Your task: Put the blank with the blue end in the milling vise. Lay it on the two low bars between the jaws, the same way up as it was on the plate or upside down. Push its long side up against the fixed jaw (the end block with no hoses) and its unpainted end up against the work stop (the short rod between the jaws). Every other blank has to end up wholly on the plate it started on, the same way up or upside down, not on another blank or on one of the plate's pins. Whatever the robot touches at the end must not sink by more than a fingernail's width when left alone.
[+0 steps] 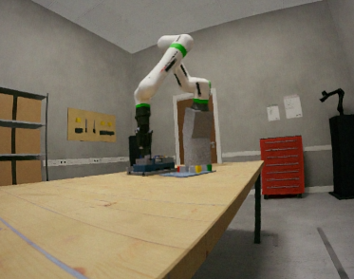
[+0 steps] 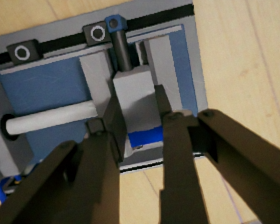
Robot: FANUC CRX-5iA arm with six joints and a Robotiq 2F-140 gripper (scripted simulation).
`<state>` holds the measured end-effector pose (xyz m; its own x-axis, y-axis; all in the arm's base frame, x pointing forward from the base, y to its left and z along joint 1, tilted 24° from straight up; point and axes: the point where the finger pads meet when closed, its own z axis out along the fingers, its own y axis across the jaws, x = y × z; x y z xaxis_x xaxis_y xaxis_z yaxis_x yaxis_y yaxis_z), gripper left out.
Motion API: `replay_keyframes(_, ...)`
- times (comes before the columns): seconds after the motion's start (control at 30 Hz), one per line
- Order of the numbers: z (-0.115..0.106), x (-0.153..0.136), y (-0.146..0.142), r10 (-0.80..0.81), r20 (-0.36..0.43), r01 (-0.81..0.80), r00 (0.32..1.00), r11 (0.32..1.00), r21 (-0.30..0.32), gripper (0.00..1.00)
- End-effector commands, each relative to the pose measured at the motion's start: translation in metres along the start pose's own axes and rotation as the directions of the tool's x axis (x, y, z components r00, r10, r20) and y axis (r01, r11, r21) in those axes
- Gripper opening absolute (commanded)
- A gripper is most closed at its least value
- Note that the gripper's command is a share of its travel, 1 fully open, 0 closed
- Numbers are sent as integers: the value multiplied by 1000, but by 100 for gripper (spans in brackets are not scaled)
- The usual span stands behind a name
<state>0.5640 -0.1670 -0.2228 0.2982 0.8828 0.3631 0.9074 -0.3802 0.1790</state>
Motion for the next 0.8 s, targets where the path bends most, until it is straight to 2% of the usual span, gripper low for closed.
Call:
replay_keyframes(0.0,-1,0,1,0,0,0,1000,1000,-2,10)
replay_keyframes(0.03,-1,0,1,0,0,0,1000,1000,-2,10)
replay_keyframes(0.07,-1,0,1,0,0,0,1000,1000,-2,100)
replay_keyframes(0.77,-1,0,1,0,0,0,1000,1000,-2,100)
